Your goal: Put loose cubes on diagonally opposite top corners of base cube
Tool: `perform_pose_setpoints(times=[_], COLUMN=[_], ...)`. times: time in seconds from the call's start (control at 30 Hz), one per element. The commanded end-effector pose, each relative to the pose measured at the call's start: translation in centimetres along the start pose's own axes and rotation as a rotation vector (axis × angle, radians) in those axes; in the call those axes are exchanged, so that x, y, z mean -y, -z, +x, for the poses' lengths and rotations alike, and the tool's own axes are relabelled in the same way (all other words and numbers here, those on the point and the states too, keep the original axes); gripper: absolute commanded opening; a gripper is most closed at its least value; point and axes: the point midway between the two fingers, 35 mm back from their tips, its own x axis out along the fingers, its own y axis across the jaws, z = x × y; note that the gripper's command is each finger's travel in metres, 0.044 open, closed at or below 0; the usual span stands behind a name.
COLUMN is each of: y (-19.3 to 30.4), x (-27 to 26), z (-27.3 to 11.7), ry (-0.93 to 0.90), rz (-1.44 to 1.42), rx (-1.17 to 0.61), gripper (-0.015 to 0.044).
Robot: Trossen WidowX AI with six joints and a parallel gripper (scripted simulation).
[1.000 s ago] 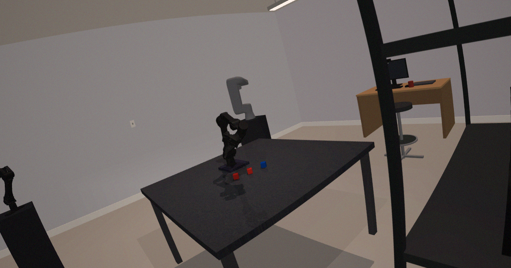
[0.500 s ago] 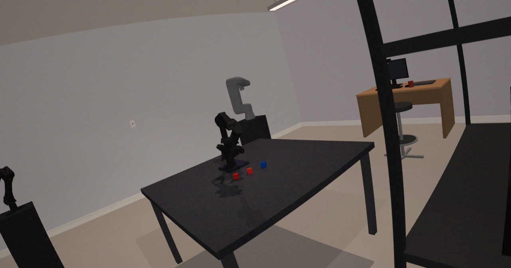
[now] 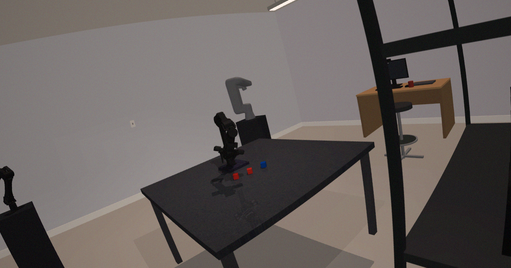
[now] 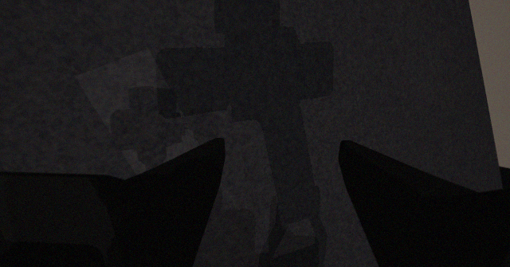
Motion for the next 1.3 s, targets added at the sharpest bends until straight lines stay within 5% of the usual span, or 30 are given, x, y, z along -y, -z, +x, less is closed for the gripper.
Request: perform_pose_setpoints(times=[0.0, 0.67, 0.93, 1.27], y=[1.3, 7.7, 8.0, 9.6], x=[-0.2, -2.4, -2.6, -5.1], z=[-0.1, -1.9, -1.9, 3.4], ry=[-0.066, -0.533, -0.550, -0.550], rz=[-0.195, -1.215, -1.245, -1.245], rx=[-0.037, 0.026, 0.038, 0.038], gripper=[0.0265, 0.0265, 0.0265, 0.0265])
